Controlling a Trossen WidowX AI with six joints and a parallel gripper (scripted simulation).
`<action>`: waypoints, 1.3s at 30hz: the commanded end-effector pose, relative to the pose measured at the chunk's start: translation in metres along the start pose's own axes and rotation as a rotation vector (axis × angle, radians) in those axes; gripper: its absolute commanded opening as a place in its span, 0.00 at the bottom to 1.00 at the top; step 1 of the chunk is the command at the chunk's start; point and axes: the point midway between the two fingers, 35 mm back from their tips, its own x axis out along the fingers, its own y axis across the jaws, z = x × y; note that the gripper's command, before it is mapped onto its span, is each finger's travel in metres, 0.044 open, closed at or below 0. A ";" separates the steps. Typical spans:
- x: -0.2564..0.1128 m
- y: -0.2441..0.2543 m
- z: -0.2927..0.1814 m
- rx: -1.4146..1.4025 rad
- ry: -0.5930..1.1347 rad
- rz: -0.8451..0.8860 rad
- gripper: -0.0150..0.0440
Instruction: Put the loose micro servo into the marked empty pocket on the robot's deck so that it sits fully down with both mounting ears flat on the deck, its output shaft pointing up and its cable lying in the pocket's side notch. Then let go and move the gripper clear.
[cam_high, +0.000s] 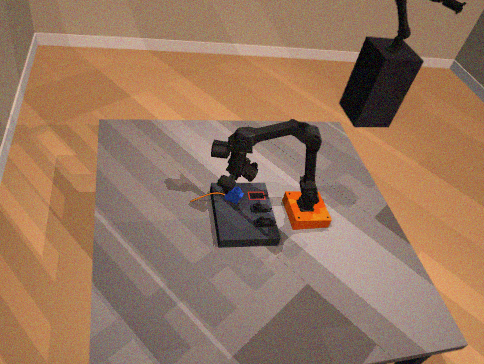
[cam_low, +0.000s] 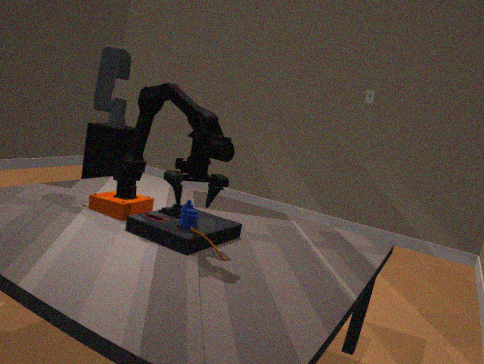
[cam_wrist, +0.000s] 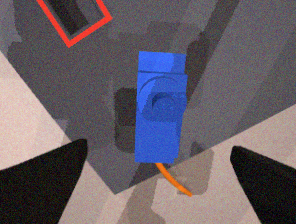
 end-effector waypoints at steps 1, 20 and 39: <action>0.007 0.001 0.001 -0.005 -0.007 0.007 1.00; 0.021 0.001 0.001 -0.005 -0.007 0.007 0.60; -0.009 0.003 0.006 -0.005 -0.007 0.007 0.25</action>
